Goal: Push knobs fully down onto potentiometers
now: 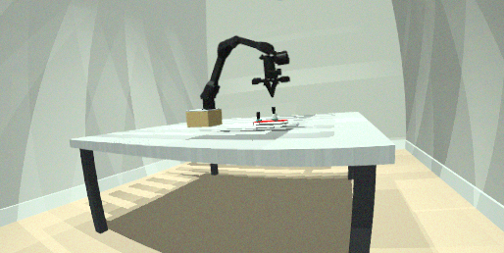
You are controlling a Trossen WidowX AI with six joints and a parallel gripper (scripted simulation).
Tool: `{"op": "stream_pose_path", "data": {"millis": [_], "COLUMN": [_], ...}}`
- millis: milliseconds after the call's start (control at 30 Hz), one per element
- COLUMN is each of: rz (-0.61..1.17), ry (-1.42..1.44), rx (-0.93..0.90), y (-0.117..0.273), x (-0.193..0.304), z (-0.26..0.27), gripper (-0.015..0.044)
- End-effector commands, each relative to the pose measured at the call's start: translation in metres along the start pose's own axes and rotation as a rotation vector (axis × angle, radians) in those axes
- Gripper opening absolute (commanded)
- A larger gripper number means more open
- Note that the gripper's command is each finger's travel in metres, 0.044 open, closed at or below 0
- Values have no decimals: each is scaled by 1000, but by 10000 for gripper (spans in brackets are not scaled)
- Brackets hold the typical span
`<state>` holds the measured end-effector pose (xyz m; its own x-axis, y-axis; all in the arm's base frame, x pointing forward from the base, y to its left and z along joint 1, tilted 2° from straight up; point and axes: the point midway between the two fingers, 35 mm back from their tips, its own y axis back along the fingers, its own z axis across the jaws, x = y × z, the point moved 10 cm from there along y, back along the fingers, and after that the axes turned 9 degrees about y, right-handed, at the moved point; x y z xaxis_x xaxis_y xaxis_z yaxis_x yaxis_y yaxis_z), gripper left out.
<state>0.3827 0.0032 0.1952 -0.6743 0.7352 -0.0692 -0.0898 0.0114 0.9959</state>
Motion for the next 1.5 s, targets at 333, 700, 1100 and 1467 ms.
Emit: {"op": "stream_pose_path", "data": {"millis": [333,700,1100,1467], "rz": [9,9,9,9], "ry": [-109,-109,-109,-109], "rx": [20,20,20,20], "y": [-21,-23,-30,-44], "x": [0,0,0,0], "z": [4,4,4,3], "gripper": [0,0,0,0]}}
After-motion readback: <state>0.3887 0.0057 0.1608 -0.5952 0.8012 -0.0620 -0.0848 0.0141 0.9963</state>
